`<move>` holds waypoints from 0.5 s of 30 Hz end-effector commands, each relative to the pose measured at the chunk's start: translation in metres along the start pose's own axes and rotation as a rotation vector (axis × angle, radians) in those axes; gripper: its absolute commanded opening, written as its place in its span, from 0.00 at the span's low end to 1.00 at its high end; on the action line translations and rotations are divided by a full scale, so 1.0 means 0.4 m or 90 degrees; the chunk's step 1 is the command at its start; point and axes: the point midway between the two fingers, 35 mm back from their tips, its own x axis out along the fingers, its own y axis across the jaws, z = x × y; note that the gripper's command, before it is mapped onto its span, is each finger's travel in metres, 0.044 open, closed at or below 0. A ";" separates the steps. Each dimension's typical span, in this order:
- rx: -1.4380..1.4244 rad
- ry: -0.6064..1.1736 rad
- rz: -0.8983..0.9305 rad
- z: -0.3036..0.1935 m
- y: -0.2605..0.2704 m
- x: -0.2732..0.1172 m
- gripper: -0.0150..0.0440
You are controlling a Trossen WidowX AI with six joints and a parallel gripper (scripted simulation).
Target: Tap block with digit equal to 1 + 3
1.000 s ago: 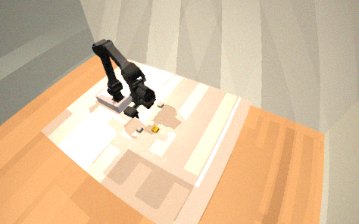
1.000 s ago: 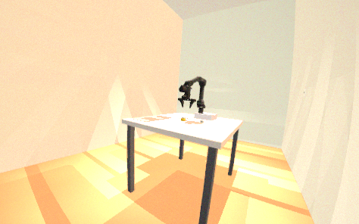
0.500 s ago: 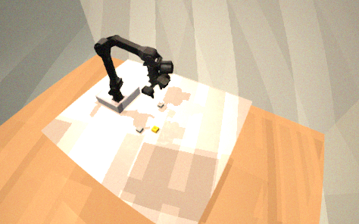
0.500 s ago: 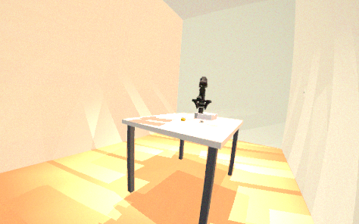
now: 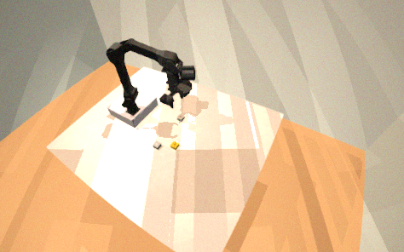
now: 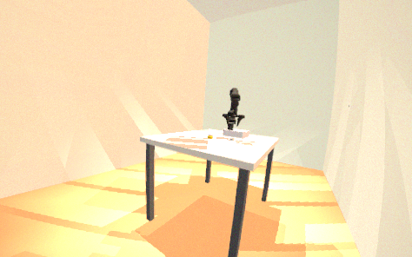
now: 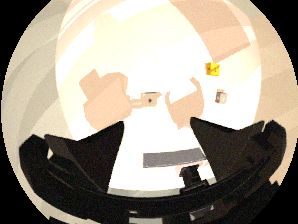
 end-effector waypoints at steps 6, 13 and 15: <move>0.003 0.001 0.002 -0.001 0.002 -0.001 0.93; 0.003 0.002 0.002 -0.001 0.002 0.196 0.62; 0.003 0.002 0.002 -0.002 0.002 0.203 0.53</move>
